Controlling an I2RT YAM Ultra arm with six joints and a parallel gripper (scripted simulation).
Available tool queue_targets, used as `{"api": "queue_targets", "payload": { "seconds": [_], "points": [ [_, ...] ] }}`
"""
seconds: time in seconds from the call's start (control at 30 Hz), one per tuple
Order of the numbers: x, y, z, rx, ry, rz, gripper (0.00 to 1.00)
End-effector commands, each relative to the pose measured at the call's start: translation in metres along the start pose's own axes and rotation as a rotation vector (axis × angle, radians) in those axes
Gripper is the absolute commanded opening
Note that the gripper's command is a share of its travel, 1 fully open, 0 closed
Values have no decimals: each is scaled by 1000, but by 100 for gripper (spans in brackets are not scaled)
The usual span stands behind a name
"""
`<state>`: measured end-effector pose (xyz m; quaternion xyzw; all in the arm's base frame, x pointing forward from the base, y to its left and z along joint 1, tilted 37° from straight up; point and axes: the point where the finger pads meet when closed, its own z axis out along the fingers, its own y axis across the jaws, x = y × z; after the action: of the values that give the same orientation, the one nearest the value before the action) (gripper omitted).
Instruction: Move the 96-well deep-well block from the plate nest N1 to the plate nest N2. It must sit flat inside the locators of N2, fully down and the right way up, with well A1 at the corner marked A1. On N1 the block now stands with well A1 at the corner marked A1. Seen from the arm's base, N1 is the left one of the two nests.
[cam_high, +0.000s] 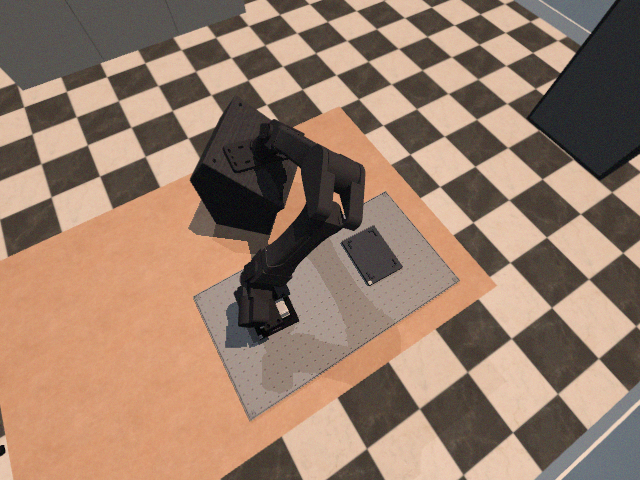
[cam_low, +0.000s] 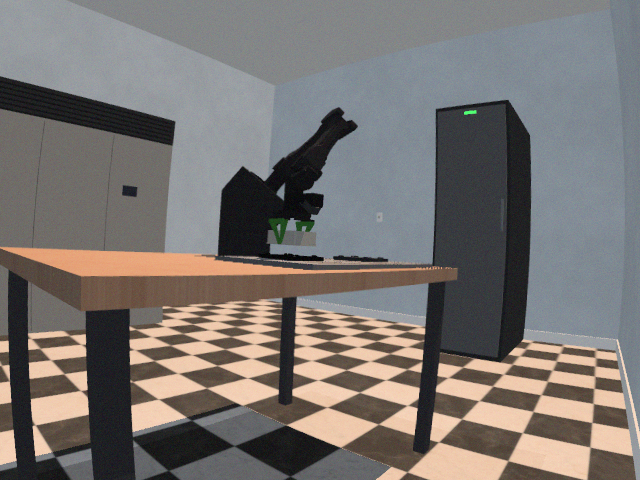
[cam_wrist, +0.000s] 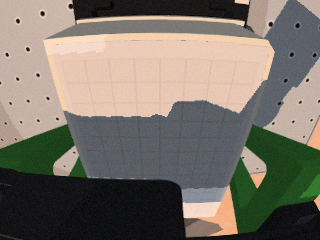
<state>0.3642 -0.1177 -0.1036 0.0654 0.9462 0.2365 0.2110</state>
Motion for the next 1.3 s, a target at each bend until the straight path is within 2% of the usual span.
{"api": "queue_targets", "payload": {
  "seconds": [0.0, 0.33, 1.27],
  "points": [
    [-9, -5, -1, 12, -27, -2, 0],
    [-10, -5, 16, 12, -27, -2, 0],
    [-7, -3, 17, 12, -27, -2, 0]
  ]
}}
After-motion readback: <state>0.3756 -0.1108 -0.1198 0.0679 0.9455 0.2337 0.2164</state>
